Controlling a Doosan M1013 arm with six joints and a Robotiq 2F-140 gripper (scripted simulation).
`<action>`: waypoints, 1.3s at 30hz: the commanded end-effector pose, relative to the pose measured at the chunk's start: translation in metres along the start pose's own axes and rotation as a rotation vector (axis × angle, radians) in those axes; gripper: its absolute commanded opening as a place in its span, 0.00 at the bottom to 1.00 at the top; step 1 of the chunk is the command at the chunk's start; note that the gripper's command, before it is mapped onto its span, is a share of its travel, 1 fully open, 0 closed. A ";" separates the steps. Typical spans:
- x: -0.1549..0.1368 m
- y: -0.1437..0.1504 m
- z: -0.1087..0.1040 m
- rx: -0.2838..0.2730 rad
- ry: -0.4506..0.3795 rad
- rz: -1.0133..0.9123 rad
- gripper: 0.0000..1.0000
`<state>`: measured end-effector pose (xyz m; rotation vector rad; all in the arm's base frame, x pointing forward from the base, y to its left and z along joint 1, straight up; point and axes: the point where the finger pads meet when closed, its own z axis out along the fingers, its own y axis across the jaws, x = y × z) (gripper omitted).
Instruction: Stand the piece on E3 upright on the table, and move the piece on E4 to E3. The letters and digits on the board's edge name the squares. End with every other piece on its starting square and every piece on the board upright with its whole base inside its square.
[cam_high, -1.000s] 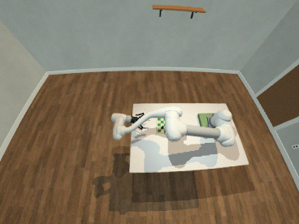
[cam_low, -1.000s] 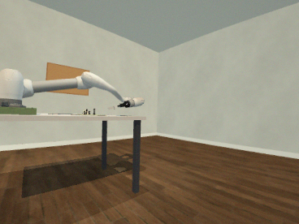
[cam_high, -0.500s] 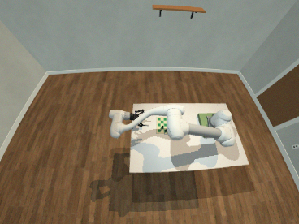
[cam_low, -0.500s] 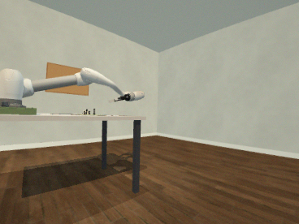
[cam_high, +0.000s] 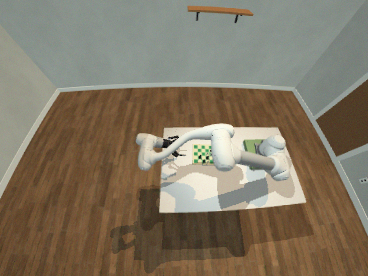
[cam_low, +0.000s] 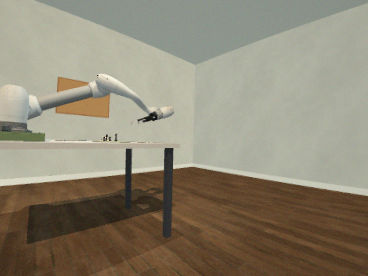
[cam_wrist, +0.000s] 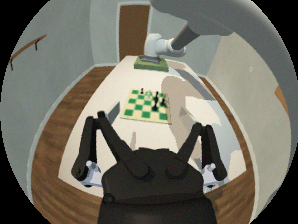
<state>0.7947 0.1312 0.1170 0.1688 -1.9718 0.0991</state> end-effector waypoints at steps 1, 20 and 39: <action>0.004 0.006 0.010 0.015 -0.107 -0.072 1.00; 0.040 0.046 0.092 0.238 -0.694 -0.524 1.00; 0.075 0.071 0.173 0.541 -1.076 -0.796 1.00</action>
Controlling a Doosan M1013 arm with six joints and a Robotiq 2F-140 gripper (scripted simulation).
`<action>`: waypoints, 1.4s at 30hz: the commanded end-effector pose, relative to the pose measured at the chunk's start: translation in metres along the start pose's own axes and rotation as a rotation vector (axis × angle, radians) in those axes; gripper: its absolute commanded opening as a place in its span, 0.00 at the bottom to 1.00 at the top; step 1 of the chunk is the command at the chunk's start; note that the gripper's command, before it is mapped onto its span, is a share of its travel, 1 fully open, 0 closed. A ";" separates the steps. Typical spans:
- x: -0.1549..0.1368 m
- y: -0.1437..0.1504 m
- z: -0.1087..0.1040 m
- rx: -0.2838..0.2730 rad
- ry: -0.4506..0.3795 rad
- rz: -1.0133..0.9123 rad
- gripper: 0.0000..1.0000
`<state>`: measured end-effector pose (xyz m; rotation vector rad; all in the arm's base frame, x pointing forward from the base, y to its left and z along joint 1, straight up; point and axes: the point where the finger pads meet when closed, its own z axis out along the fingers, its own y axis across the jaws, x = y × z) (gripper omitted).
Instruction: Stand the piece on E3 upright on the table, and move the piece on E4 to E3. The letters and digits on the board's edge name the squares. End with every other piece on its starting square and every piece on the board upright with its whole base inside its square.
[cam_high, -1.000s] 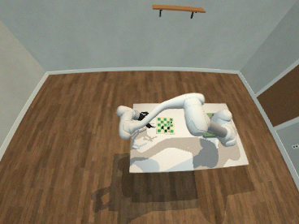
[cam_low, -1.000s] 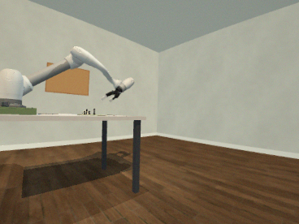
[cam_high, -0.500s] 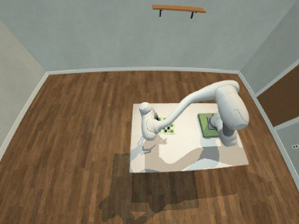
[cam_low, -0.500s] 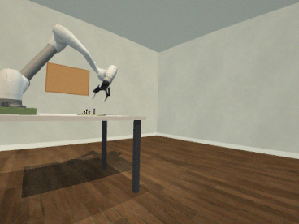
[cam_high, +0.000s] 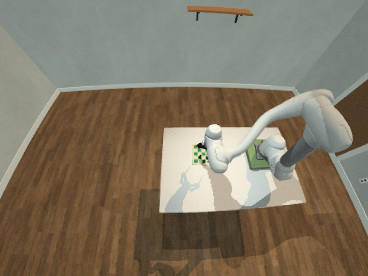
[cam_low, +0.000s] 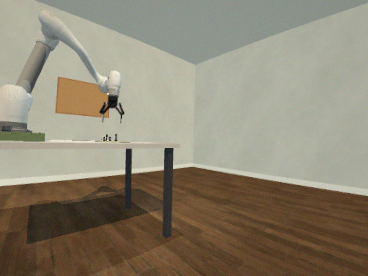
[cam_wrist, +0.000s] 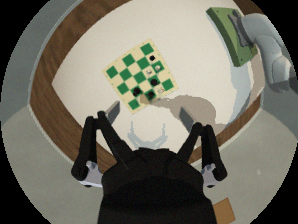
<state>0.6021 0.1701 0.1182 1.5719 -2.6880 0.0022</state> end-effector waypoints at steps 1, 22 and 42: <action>0.002 0.005 0.000 0.020 -0.025 -0.020 1.00; 0.002 0.005 0.005 0.017 -0.027 0.206 1.00; 0.002 0.006 0.031 -0.024 -0.042 1.381 1.00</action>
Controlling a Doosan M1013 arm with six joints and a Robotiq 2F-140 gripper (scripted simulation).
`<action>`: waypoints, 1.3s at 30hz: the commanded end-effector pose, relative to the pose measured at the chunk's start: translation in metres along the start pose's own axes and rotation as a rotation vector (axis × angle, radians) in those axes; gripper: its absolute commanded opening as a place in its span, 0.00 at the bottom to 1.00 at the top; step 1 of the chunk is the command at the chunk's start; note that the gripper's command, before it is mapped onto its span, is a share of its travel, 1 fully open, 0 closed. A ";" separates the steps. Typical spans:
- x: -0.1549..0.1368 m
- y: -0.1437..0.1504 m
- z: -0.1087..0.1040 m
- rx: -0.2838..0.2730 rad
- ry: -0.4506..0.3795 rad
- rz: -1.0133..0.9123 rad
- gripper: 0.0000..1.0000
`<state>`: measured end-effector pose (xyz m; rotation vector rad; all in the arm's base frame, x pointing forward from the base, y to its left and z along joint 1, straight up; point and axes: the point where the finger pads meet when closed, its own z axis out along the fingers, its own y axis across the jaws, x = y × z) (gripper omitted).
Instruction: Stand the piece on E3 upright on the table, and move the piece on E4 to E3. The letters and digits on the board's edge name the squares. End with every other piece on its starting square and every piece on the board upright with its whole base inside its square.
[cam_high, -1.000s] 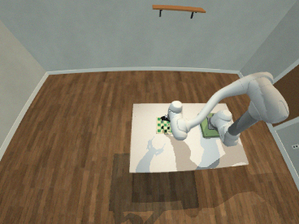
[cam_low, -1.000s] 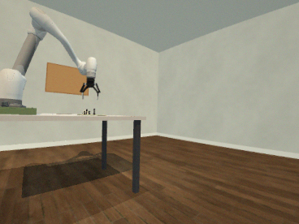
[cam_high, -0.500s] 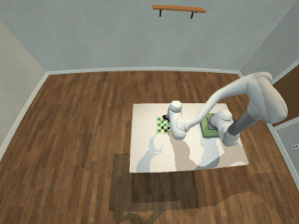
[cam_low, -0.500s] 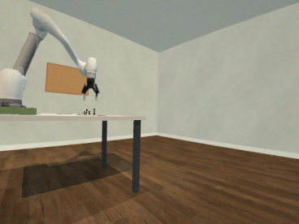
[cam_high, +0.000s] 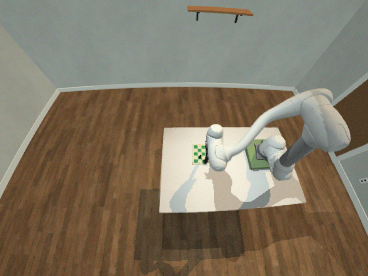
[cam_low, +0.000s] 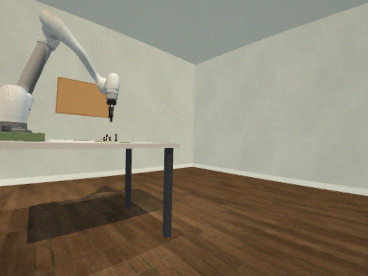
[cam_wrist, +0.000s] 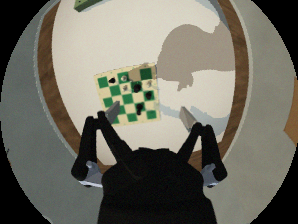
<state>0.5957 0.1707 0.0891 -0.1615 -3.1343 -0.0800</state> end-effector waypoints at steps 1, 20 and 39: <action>0.000 0.000 0.002 0.034 -0.012 0.277 1.00; 0.000 0.000 0.002 0.047 -0.017 0.387 0.22; 0.000 0.000 0.002 0.047 -0.017 0.387 0.22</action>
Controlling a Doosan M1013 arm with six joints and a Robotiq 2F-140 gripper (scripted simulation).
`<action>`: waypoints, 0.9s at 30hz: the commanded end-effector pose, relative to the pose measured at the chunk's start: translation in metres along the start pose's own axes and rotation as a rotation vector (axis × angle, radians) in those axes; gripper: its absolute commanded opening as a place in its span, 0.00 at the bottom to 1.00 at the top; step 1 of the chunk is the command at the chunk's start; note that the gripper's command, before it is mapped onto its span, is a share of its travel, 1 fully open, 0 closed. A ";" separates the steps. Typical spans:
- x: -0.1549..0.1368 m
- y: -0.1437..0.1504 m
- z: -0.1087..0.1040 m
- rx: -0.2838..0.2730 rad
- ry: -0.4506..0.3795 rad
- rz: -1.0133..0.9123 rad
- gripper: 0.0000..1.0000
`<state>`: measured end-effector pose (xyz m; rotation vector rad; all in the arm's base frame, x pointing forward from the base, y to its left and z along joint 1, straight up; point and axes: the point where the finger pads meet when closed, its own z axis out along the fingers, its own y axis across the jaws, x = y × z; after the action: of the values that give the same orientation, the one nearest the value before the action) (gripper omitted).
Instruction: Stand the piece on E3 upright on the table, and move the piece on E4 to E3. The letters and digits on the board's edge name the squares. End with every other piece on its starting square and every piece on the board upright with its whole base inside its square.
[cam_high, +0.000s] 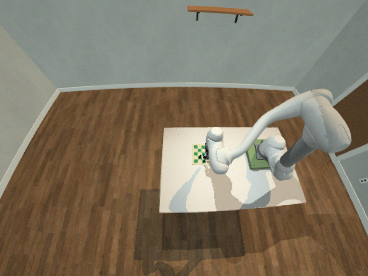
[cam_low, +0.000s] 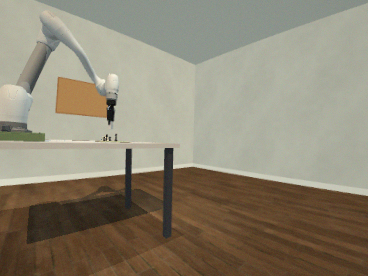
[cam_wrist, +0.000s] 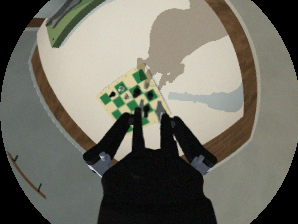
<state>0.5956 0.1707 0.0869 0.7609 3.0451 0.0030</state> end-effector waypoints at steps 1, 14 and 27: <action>0.000 0.000 0.000 0.000 0.000 0.000 0.22; 0.000 0.000 0.006 0.000 0.000 0.000 0.22; 0.000 0.000 0.020 0.000 0.000 0.000 0.22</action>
<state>0.5956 0.1710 0.0690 0.7615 3.0448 0.0024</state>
